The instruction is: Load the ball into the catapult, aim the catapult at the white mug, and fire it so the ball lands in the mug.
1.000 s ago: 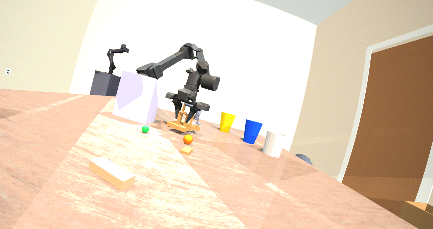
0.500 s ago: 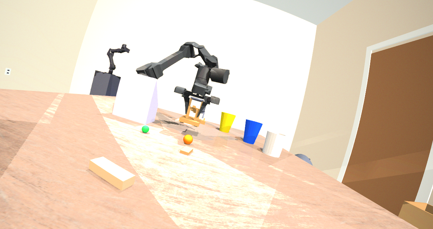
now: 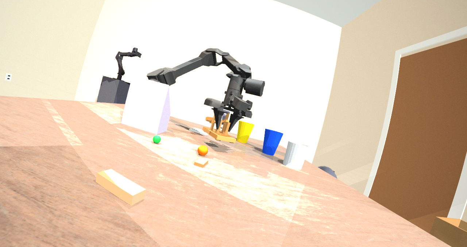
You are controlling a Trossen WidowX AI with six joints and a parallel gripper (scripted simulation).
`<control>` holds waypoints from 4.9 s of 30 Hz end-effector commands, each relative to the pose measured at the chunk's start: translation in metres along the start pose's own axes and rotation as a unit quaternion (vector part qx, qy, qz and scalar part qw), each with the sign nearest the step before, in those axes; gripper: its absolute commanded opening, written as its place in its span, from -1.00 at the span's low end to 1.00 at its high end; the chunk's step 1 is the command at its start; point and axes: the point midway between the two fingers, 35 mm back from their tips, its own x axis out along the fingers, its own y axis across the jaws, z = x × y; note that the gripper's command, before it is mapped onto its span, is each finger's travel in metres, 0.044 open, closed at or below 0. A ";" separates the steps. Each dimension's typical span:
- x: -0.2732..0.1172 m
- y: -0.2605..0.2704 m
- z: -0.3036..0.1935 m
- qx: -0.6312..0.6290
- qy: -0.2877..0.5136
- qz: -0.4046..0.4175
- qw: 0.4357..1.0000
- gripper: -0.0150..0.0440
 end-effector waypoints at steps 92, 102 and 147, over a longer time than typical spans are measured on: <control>0.003 0.028 0.015 -0.077 -0.003 0.009 0.997 1.00; 0.019 0.029 0.015 -0.077 -0.003 0.009 0.997 1.00; -0.002 0.029 0.015 -0.082 -0.008 0.006 0.997 -0.49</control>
